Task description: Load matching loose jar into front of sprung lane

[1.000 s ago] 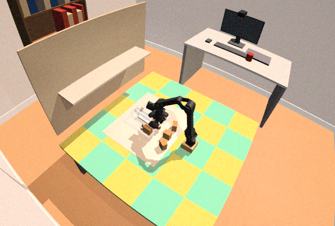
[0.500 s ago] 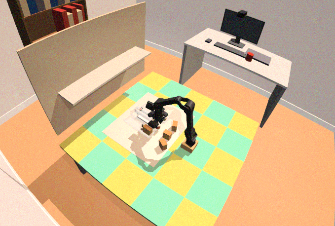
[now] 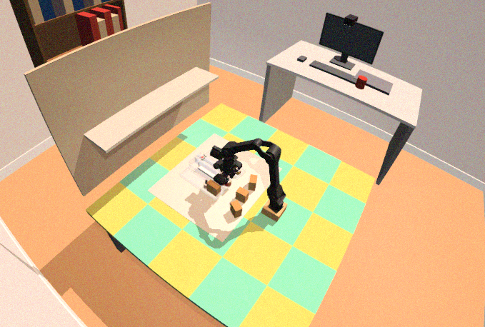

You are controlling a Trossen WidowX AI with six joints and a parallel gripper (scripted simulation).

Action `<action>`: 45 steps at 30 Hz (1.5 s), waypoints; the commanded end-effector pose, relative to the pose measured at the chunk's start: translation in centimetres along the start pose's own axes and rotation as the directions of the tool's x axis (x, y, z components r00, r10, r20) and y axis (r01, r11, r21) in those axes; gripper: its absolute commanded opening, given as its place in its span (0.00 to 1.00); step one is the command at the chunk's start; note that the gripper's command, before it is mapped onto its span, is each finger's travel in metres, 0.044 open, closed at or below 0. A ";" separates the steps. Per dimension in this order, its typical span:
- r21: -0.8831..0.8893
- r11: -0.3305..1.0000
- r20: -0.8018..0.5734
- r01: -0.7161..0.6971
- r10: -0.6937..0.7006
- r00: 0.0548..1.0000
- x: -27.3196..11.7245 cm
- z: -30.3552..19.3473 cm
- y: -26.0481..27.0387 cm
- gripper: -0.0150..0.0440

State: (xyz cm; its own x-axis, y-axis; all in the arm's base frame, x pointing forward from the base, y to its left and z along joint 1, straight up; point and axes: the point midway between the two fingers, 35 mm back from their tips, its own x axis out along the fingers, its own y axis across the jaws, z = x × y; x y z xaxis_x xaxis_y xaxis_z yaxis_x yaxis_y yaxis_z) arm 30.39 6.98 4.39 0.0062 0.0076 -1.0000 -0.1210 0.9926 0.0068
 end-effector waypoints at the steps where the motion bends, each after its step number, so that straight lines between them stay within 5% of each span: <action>1: -0.004 1.000 0.019 -0.003 0.003 1.000 -0.1 0.8 0.1 0.25; 45: -0.004 1.000 0.020 -0.003 0.003 1.000 -0.4 2.5 0.1 0.25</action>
State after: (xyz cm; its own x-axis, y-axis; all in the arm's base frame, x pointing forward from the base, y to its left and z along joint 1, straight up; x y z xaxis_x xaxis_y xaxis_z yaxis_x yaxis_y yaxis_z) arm 31.96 7.16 4.53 0.0001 0.0072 -1.0000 -0.1215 0.9926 0.0071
